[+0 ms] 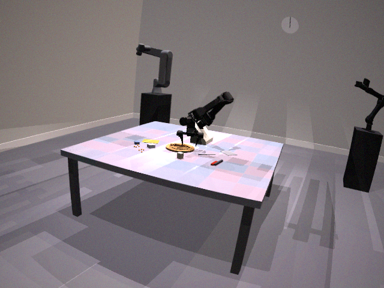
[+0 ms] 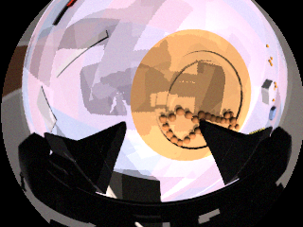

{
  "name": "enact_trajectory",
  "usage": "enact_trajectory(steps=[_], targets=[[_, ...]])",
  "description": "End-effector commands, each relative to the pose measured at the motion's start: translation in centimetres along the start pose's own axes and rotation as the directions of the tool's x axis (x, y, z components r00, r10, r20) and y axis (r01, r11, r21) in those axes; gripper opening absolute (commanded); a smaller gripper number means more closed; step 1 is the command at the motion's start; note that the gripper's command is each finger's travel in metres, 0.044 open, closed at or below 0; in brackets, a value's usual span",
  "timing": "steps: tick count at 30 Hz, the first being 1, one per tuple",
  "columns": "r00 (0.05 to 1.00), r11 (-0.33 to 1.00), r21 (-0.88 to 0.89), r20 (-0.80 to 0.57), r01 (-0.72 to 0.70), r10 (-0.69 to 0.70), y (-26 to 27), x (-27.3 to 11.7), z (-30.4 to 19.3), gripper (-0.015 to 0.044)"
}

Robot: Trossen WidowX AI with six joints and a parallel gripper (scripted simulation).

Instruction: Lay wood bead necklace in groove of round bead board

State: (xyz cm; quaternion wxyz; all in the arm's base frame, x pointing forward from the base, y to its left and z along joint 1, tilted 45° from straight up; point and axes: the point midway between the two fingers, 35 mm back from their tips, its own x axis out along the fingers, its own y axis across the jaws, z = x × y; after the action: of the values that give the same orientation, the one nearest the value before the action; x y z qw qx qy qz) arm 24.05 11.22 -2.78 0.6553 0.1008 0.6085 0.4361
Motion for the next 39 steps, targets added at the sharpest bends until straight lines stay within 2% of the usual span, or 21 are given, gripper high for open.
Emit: enact_trajectory(steps=[1,19,21,23,26,28,39], targets=[[1.0,1.0,0.0,0.001,0.0,0.0,0.0,0.0,0.0,0.044],[1.0,1.0,0.0,0.001,0.0,0.0,0.0,0.0,0.0,0.044],[1.0,0.997,0.074,0.0,0.002,-0.002,-0.4,-0.3,-0.2,0.0427],[1.0,0.962,0.275,-0.001,0.005,-0.005,-1.4,-1.2,-0.9,0.0413],[1.0,0.818,0.575,-0.001,0.003,-0.003,-2.8,-2.6,-2.1,0.0393],[1.0,0.725,0.688,-0.001,0.0,0.001,-3.4,-3.3,-2.7,0.038],[1.0,0.713,0.702,-0.001,0.0,0.001,-3.4,-2.7,-2.8,0.0307]])
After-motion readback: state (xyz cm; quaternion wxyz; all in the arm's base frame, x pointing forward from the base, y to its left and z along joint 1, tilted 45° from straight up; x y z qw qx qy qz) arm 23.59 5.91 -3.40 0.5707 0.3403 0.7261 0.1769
